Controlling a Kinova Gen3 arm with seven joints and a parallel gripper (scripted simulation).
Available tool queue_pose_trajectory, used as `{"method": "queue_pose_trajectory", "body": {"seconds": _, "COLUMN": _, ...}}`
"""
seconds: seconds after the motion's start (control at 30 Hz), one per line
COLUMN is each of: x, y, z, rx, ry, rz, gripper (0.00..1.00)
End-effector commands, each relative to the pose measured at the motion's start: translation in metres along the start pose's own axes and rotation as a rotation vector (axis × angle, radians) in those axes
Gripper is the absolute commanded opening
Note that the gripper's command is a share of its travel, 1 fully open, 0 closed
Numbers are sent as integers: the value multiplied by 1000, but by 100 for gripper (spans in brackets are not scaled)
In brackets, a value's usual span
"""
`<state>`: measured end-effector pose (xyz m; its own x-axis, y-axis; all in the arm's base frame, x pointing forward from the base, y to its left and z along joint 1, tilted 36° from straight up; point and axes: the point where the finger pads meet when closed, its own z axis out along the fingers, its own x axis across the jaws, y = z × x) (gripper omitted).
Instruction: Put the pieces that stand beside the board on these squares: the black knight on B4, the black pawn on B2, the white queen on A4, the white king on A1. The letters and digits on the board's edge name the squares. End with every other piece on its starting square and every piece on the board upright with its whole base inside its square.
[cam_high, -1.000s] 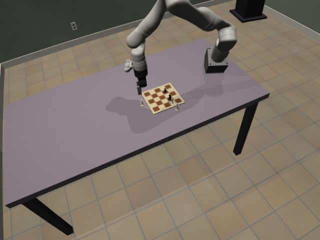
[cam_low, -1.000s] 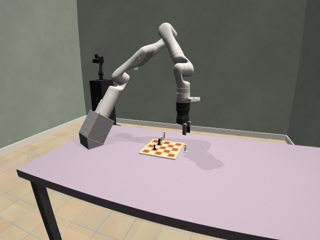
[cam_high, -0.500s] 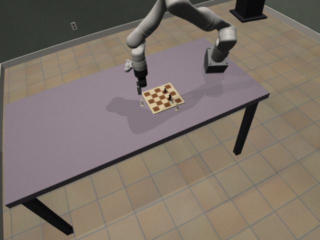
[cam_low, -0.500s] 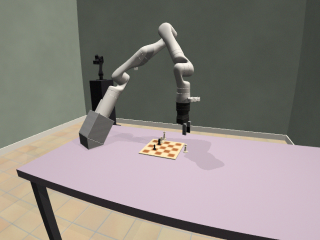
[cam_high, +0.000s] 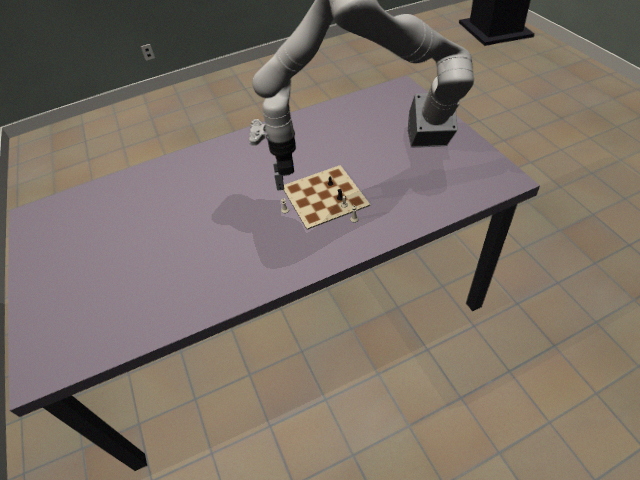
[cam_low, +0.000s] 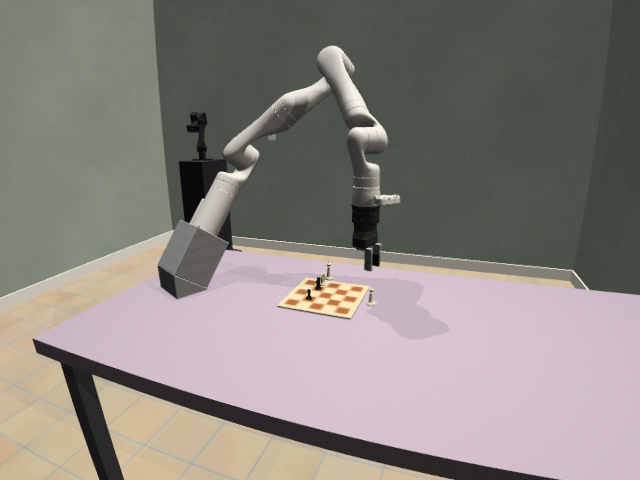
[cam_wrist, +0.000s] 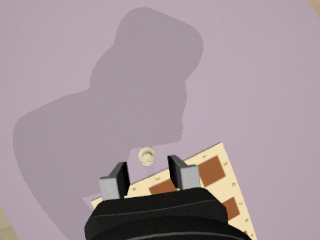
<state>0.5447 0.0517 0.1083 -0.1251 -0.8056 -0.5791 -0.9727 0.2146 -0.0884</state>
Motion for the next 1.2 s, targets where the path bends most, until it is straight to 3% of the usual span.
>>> {"method": "queue_pose_trajectory", "body": {"seconds": 0.0, "x": -2, "y": 2, "z": 5, "rx": -8, "ry": -1, "rz": -12, "gripper": 79}}
{"method": "queue_pose_trajectory", "body": {"seconds": 1.17, "x": -1, "y": 2, "z": 46, "rx": -8, "ry": -1, "rz": -12, "gripper": 79}}
